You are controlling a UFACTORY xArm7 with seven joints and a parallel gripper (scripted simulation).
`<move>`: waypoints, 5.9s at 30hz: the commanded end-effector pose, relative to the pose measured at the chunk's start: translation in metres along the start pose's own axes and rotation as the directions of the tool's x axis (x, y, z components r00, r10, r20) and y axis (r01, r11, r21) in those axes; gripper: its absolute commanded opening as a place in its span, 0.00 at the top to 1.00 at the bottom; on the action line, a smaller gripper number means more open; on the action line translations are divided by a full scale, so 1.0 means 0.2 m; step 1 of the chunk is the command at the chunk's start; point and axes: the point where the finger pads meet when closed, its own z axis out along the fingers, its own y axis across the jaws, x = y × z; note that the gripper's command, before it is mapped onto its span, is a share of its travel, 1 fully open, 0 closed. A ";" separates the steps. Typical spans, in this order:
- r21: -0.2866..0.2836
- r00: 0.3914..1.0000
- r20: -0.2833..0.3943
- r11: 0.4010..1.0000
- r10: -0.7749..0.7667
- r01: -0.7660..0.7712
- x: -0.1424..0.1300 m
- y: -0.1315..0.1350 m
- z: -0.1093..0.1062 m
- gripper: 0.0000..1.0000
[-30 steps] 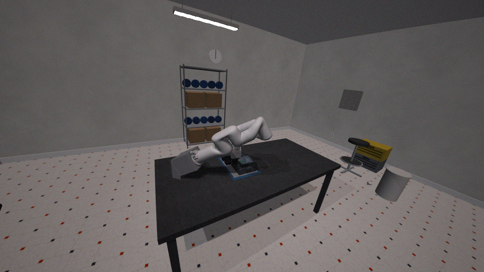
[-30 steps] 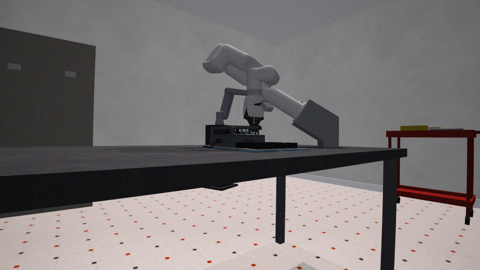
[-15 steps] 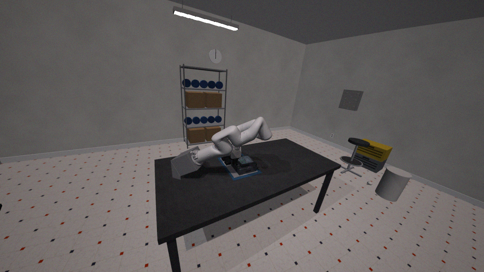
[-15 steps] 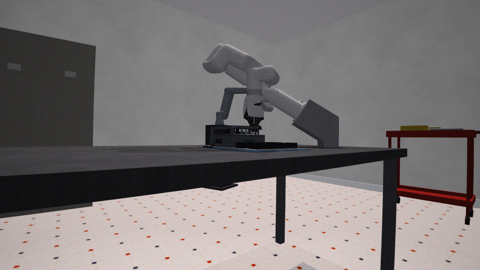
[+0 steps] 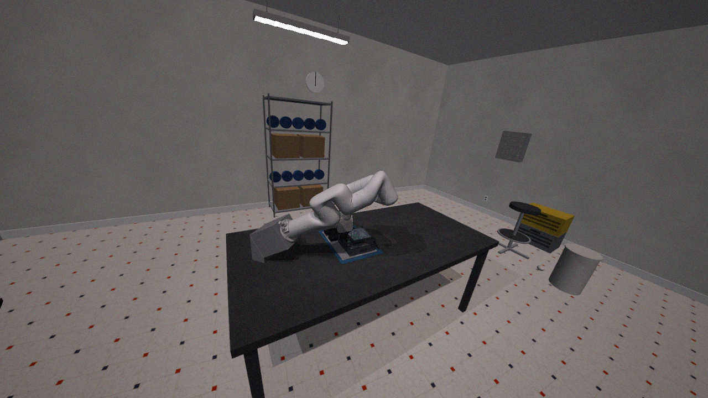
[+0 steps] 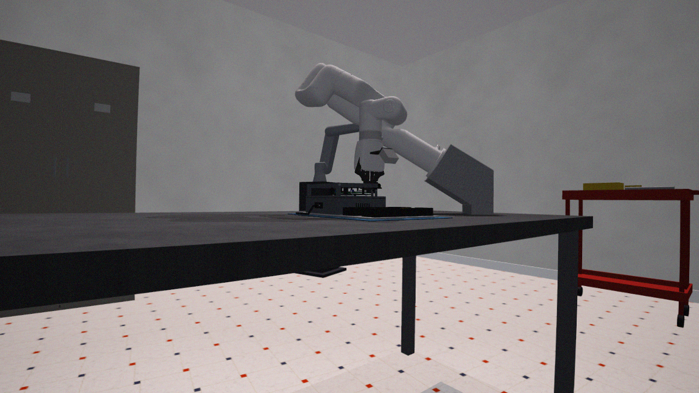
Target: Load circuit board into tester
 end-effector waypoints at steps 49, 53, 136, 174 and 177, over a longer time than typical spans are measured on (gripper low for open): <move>-0.001 1.000 -0.001 1.000 -0.001 0.001 0.00 0.00 0.00 0.49; -0.001 1.000 -0.001 1.000 -0.001 0.001 0.00 0.00 -0.01 0.49; -0.001 1.000 -0.001 1.000 -0.001 0.001 0.00 0.00 -0.25 1.00; -0.001 1.000 -0.001 1.000 -0.001 0.001 0.00 0.03 -0.44 1.00; -0.001 1.000 -0.001 1.000 -0.001 0.001 0.00 0.04 -0.46 1.00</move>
